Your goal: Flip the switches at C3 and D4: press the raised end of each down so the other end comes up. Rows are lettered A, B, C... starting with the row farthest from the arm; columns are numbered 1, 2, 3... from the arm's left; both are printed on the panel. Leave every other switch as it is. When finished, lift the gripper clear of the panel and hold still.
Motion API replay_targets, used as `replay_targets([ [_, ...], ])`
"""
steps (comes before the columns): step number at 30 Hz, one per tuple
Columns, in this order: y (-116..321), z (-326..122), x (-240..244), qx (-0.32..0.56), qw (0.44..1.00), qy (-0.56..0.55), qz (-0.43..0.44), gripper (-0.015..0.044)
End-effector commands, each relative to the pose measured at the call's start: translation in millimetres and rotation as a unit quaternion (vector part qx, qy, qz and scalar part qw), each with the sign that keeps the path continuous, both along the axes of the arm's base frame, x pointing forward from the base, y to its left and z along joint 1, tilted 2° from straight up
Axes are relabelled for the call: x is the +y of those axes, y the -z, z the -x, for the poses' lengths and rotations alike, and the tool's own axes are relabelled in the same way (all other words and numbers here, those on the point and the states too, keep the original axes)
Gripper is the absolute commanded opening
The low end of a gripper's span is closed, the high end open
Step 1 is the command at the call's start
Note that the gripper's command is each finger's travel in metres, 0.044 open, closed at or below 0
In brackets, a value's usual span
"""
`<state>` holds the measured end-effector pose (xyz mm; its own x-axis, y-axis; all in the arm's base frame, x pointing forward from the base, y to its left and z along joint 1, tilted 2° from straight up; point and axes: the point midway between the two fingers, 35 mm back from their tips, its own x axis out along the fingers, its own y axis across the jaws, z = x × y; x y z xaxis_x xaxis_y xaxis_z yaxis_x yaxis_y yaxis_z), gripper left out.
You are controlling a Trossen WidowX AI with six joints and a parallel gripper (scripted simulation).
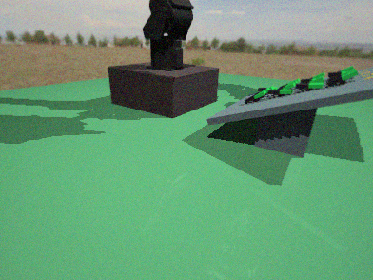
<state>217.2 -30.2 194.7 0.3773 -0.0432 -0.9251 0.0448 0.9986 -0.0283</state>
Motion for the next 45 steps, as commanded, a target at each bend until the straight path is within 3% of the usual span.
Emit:
replay_targets([
  [1, 2, -1, 0, 0.0, 1.0, 0.0, 0.0, 0.0374],
  [9, 93, -23, -13, -0.004, 1.0, 0.002, -0.001, 0.0164],
  [15, 97, -24, -14, -0.003, 1.0, 0.002, -0.001, 0.0006],
  [20, 127, -38, -15, 0.008, 1.0, 0.002, -0.001, 0.0],
  [45, 149, -47, -16, 0.008, 1.0, 0.002, -0.001, 0.0],
])
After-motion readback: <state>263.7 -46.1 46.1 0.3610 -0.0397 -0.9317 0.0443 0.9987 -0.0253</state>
